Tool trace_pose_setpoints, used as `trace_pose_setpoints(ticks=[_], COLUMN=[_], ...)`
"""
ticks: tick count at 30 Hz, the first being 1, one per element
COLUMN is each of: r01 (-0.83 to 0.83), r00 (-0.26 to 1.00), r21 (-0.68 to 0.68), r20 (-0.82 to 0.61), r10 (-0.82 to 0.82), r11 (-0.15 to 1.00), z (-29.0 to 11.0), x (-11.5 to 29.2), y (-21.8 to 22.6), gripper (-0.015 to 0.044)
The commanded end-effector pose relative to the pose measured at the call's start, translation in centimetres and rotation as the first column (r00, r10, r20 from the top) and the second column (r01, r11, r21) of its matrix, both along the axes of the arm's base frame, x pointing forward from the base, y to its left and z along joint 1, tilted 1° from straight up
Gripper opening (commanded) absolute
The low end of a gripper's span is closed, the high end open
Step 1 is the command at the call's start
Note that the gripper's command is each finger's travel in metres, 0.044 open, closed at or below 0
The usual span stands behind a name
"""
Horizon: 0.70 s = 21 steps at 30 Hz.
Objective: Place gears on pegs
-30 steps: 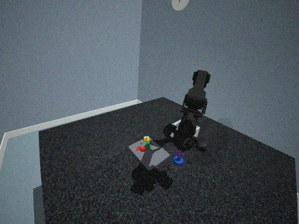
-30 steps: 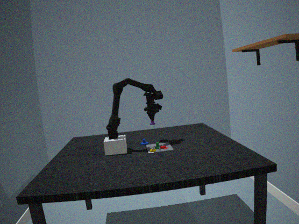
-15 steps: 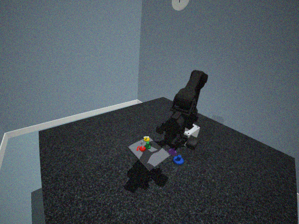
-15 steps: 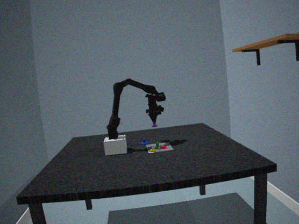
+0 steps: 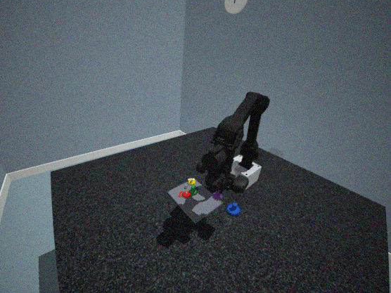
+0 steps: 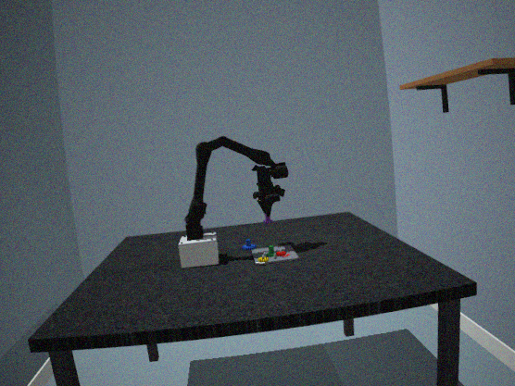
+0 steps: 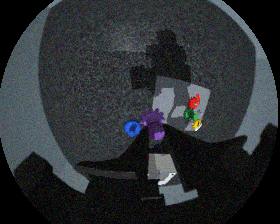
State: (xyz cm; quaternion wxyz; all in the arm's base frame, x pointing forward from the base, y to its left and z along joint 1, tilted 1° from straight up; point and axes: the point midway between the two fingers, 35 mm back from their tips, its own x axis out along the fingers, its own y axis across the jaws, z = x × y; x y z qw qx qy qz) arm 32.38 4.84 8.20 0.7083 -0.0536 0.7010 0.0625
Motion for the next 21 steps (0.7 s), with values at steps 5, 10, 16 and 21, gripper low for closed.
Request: trace_pose_setpoints(ticks=[5,10,16,21], r01=[-0.002,-0.002,-0.002,-0.002], r00=[1.0,1.0,1.0,1.0], r21=[0.002,0.001,0.0,-0.002], r20=[-0.005,-0.005,-0.004,-0.003], r10=[0.002,0.002,0.002,0.002], r11=[1.0,1.0,1.0,1.0], z=[-0.7,-1.1,-1.6,-2.0], x=[-0.2,-0.3,-0.4,-0.6], y=[-1.8,-3.0,-4.5,-5.7], gripper=[0.0,0.0,0.0,0.0])
